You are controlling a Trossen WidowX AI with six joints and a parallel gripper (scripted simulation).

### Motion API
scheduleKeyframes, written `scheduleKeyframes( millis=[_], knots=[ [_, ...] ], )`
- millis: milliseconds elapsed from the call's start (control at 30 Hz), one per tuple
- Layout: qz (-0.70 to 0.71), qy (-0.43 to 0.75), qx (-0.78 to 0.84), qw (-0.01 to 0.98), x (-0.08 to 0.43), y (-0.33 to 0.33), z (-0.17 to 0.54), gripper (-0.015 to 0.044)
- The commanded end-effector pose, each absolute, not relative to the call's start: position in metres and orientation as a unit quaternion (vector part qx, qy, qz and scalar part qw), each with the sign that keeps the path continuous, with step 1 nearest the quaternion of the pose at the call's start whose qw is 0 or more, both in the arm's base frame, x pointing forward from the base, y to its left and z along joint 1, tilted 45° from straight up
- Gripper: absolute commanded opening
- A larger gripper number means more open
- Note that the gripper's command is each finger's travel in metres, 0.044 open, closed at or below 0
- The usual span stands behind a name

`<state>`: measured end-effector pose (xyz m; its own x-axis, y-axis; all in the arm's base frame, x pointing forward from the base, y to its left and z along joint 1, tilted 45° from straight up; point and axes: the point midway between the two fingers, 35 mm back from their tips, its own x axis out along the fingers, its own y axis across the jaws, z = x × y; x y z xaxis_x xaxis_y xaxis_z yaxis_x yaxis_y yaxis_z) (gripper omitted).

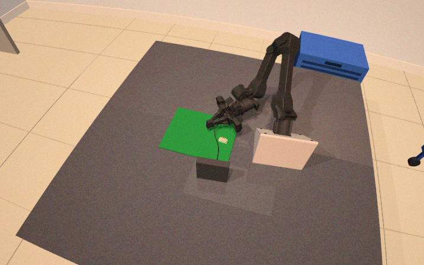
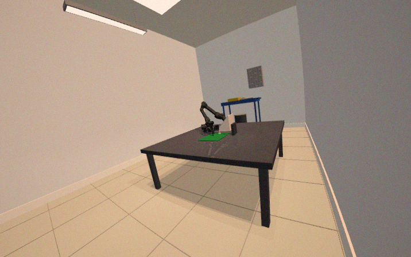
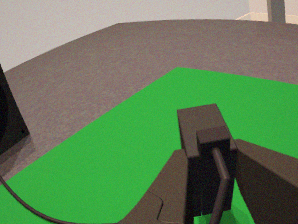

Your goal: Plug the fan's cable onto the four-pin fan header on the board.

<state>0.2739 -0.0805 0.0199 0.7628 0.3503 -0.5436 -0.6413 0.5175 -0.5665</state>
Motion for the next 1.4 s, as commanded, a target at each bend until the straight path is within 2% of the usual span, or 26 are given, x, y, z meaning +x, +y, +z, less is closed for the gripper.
scheduleKeyframes(
  millis=[0,1367],
  knots=[
    [0.292,0.18,-0.399,0.851,0.275,-0.083,0.019,0.0],
    [0.292,0.184,-0.395,0.851,0.275,-0.095,0.004,0.0]
  ],
)
